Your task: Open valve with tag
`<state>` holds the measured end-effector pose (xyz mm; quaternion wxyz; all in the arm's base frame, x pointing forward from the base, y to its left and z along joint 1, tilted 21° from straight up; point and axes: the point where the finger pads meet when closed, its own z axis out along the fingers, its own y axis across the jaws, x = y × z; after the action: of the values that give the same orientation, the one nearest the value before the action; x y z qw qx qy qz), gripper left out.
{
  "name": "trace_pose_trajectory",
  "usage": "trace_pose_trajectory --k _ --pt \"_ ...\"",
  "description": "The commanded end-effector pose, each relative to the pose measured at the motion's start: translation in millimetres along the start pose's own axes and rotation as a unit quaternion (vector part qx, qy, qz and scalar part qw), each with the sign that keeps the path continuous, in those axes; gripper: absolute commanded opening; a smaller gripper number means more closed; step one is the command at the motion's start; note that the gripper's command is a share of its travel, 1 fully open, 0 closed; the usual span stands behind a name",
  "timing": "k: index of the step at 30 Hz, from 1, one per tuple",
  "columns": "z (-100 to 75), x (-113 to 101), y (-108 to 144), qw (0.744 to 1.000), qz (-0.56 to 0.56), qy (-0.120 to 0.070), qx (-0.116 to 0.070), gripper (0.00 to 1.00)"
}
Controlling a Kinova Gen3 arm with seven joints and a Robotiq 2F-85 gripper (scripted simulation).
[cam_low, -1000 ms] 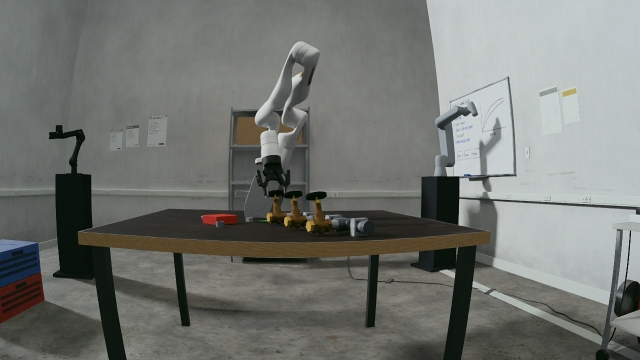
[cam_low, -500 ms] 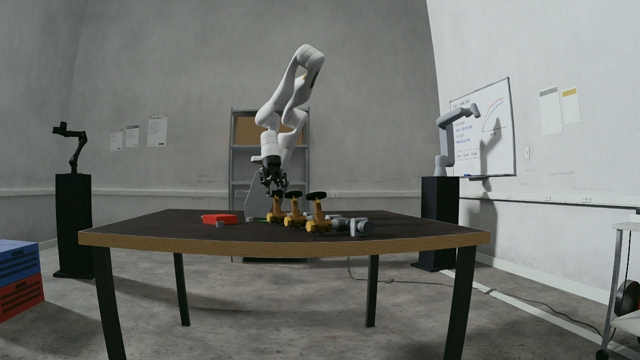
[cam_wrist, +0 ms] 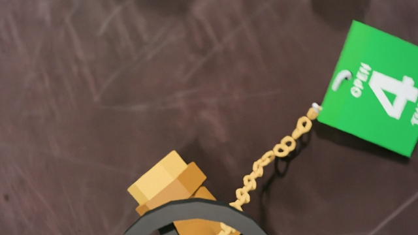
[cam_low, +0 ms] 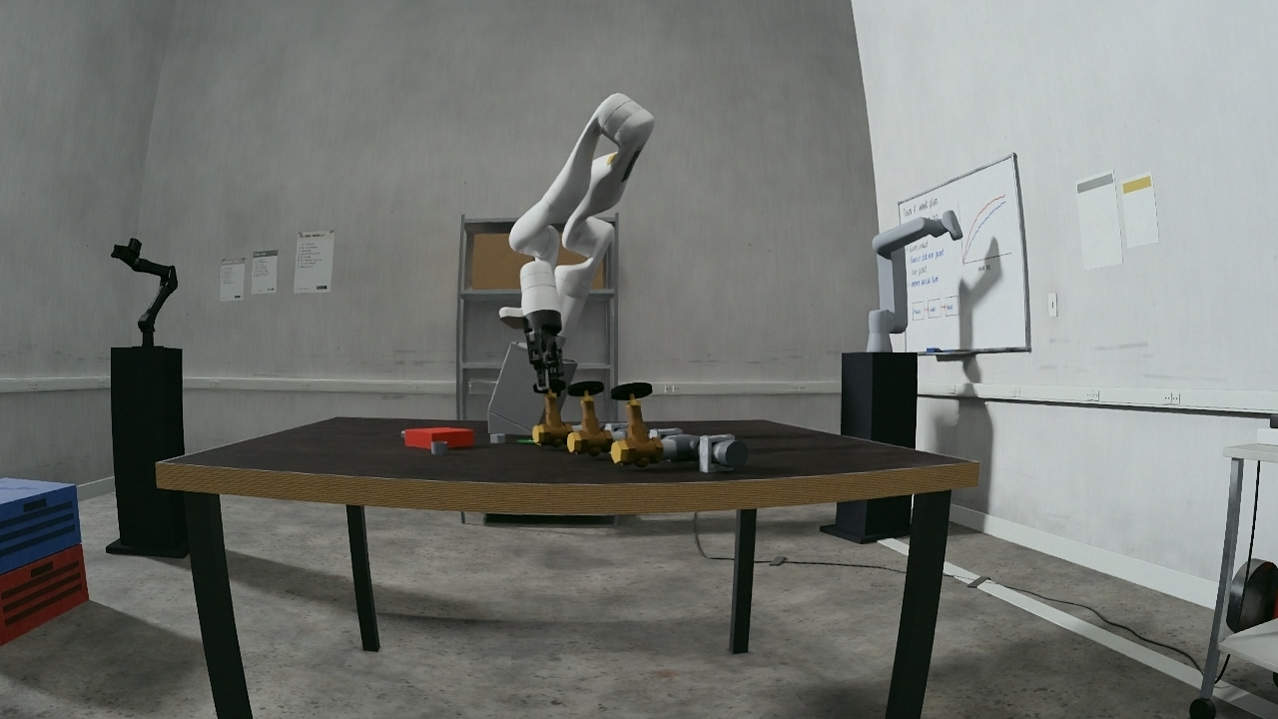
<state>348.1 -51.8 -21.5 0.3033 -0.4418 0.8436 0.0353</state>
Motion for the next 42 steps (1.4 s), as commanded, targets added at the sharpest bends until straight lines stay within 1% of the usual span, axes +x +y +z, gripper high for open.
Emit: trace_pose_trajectory --k 1,17,33,34,42 --pt "-0.2 -0.1 -0.5 0.999 -0.034 -0.001 0.003 0.68" --pt "-0.2 -0.1 -0.5 0.993 -0.115 -0.001 0.003 0.68" --pt "-0.2 -0.1 -0.5 0.992 -0.130 -0.001 0.003 0.68" --pt "-0.2 -0.1 -0.5 0.992 -0.130 -0.001 0.003 1.00" --pt "-0.2 -0.1 -0.5 0.992 -0.130 -0.001 0.003 1.00"
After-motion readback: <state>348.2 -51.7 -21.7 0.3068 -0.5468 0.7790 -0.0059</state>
